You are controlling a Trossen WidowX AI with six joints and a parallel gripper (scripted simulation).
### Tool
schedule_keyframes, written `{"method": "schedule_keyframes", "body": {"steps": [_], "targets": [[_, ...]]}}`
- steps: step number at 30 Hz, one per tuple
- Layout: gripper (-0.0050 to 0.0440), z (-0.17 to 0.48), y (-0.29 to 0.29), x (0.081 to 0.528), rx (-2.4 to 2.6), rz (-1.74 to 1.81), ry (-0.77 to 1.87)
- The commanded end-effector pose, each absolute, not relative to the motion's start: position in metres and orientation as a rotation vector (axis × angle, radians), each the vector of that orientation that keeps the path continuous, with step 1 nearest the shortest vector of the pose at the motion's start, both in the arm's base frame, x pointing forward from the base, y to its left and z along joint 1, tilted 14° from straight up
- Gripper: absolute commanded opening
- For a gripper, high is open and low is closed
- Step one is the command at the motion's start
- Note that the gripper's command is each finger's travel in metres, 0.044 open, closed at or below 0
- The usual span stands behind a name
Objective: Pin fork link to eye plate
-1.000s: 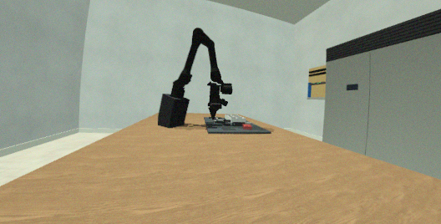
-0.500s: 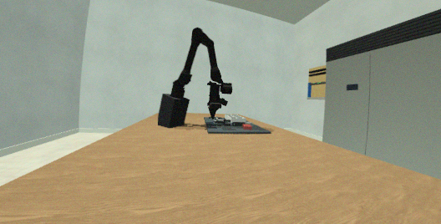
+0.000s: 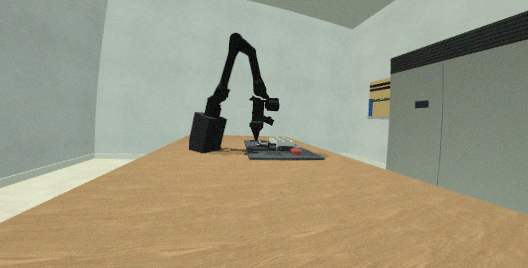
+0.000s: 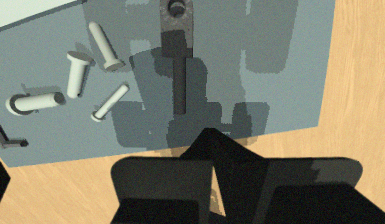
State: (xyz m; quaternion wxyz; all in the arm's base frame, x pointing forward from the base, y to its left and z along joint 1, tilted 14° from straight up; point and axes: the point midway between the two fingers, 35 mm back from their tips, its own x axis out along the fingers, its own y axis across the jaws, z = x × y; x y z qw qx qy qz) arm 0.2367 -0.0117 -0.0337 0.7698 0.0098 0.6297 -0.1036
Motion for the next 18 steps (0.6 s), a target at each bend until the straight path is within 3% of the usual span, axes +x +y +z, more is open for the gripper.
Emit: {"method": "schedule_keyframes", "body": {"steps": [1,18], "targets": [[0.0000,-0.032,-0.004,0.251,0.179,-0.353,1.339],[0.0000,-0.026,0.018,0.291,0.740,-0.799,1.173]]}}
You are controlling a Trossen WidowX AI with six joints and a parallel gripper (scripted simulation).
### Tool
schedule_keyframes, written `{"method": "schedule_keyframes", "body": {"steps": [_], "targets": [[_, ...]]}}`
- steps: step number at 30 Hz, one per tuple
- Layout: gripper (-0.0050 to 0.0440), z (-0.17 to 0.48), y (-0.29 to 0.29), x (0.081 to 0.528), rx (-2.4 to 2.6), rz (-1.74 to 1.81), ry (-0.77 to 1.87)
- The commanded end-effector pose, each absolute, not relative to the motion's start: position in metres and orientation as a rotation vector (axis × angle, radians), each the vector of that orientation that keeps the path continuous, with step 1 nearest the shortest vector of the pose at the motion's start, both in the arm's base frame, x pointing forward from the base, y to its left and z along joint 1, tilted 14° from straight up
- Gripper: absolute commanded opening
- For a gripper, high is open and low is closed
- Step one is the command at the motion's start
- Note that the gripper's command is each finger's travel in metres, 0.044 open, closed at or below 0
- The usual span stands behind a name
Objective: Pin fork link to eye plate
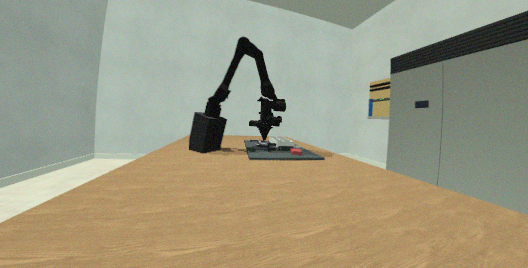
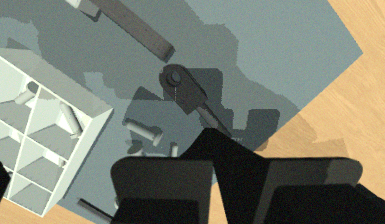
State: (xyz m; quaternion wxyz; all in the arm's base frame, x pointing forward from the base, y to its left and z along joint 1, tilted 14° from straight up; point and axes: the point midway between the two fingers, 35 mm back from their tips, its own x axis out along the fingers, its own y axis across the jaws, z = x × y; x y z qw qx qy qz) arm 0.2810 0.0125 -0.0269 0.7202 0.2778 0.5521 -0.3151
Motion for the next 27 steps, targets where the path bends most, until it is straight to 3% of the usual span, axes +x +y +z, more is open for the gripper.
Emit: {"method": "schedule_keyframes", "body": {"steps": [1,18,27], "targets": [[0.0000,-0.026,0.020,0.294,0.775,-0.826,1.159],[0.0000,-0.030,0.030,0.315,1.314,-1.233,0.876],[0.0000,-0.033,0.029,0.313,1.323,-1.239,0.870]]}}
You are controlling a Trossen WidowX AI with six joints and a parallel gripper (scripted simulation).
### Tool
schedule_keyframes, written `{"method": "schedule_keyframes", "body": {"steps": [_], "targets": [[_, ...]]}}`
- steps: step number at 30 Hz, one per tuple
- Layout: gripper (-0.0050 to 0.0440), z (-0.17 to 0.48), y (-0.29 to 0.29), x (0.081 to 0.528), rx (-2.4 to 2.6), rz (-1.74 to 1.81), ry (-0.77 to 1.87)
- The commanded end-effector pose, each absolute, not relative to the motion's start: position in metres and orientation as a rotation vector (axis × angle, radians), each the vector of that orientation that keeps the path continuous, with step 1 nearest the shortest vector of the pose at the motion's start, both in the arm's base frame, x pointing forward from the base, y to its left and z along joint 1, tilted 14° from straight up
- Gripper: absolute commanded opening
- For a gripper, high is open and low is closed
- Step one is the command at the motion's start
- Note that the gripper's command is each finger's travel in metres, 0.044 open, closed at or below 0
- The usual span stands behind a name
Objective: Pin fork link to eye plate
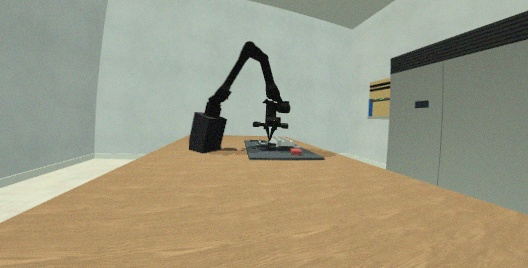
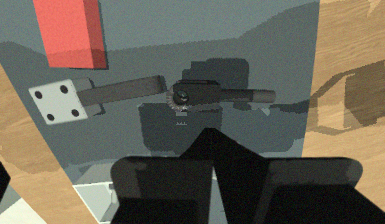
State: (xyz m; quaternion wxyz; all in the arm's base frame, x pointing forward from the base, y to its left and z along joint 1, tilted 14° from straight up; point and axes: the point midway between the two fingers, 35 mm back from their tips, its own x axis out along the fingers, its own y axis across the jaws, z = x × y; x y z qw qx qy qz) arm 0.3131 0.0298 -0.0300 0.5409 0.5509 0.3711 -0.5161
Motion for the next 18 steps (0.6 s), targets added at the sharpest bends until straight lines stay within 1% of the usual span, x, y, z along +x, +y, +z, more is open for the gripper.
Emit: {"method": "schedule_keyframes", "body": {"steps": [1,18], "targets": [[0.0000,-0.034,0.029,0.314,1.323,-1.239,0.870],[0.0000,-0.045,0.028,0.318,1.323,-1.239,0.870]]}}
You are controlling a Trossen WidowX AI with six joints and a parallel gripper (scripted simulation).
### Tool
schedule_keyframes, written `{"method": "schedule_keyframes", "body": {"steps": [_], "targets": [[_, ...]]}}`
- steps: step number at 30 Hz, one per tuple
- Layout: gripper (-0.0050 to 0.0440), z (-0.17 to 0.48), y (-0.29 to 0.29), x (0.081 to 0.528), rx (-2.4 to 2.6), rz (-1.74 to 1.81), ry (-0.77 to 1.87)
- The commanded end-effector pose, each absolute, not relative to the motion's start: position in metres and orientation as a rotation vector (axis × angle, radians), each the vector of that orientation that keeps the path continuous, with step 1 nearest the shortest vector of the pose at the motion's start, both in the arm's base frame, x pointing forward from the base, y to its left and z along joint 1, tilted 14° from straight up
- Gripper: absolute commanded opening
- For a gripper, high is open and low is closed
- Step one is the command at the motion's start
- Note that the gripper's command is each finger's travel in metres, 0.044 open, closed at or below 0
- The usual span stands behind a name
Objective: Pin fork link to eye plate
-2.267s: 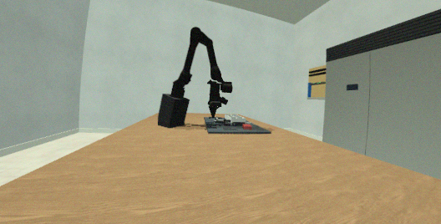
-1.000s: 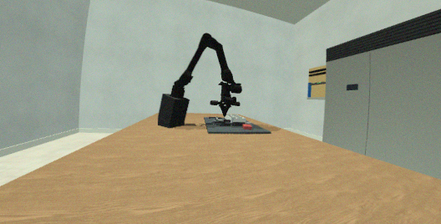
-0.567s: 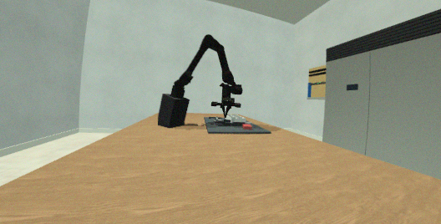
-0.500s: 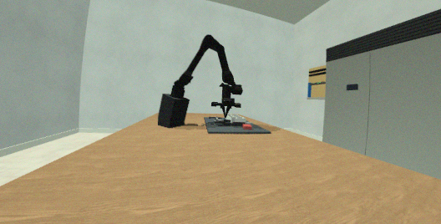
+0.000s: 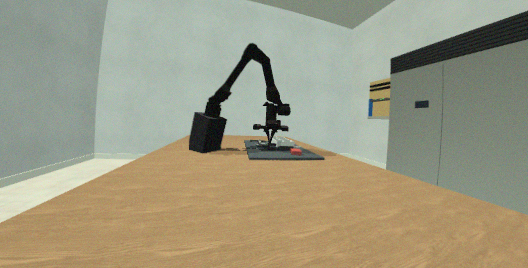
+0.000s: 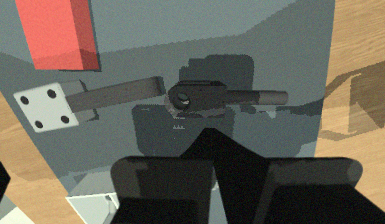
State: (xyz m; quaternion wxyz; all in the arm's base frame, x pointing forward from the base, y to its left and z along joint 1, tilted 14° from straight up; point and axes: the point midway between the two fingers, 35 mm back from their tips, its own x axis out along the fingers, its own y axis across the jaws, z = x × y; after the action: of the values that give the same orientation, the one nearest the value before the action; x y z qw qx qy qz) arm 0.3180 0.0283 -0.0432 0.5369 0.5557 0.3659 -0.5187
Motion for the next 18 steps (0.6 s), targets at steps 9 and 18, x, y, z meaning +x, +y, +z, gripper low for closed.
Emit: {"method": "schedule_keyframes", "body": {"steps": [9,18], "targets": [[0.0000,-0.0438,0.0268,0.3176,1.323,-1.239,0.870],[0.0000,-0.0436,0.0235,0.3171,1.323,-1.239,0.870]]}}
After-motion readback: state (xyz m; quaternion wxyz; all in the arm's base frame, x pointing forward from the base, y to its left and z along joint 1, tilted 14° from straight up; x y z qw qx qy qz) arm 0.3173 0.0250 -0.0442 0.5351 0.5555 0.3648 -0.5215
